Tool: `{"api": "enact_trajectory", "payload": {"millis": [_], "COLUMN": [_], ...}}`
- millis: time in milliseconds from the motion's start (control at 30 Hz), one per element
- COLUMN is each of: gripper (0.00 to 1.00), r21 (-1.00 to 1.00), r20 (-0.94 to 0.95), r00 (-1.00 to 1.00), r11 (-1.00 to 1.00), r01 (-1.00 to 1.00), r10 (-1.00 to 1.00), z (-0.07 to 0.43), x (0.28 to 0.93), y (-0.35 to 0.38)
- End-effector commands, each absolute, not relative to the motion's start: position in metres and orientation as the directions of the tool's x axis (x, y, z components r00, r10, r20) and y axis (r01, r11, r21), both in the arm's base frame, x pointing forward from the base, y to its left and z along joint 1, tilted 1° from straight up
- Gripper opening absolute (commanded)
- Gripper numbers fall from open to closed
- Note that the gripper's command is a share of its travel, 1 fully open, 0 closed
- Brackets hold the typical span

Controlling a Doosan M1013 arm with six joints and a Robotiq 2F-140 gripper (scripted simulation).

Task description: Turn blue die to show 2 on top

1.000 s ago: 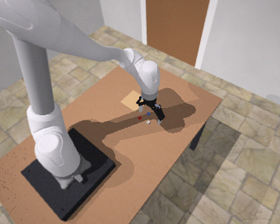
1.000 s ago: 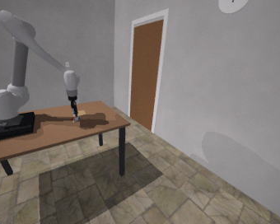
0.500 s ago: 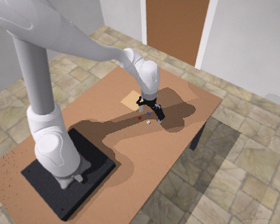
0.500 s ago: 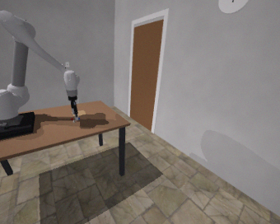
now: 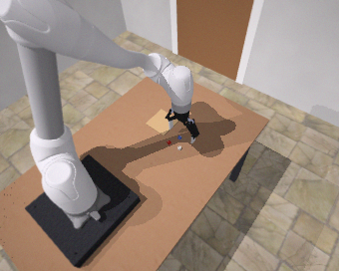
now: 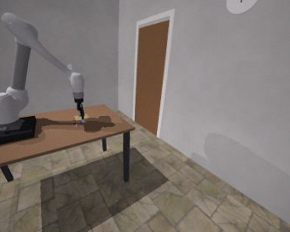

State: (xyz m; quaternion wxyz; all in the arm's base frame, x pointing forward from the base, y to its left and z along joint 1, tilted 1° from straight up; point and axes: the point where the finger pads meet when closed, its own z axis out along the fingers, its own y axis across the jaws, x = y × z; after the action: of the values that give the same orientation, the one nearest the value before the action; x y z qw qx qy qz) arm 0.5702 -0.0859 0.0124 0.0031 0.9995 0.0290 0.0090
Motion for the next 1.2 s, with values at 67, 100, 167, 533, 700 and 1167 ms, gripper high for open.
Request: {"api": "enact_trajectory", "payload": {"millis": [67, 100, 167, 533, 700, 1167], "gripper": [1.00, 1.00, 1.00, 1.00, 1.00, 1.00], "r21": [0.007, 0.007, 0.007, 0.007, 0.007, 0.007], "r20": [0.018, 0.018, 0.018, 0.018, 0.018, 0.018], "r00": [0.998, 0.998, 0.998, 0.998, 0.998, 0.998], "r11": [-0.998, -0.998, -0.998, -0.998, -0.998, -0.998], "r01": [0.058, 0.058, 0.058, 0.058, 0.058, 0.058], "r10": [0.058, 0.058, 0.058, 0.058, 0.058, 0.058], "z": [0.0126, 0.0127, 0.0127, 0.0127, 0.0127, 0.0127], "x": [0.5841, 0.5858, 0.5875, 0.5878, 0.5878, 0.5878], "y": [-0.0743, -0.0729, -0.0715, -0.0712, -0.0712, -0.0712]}}
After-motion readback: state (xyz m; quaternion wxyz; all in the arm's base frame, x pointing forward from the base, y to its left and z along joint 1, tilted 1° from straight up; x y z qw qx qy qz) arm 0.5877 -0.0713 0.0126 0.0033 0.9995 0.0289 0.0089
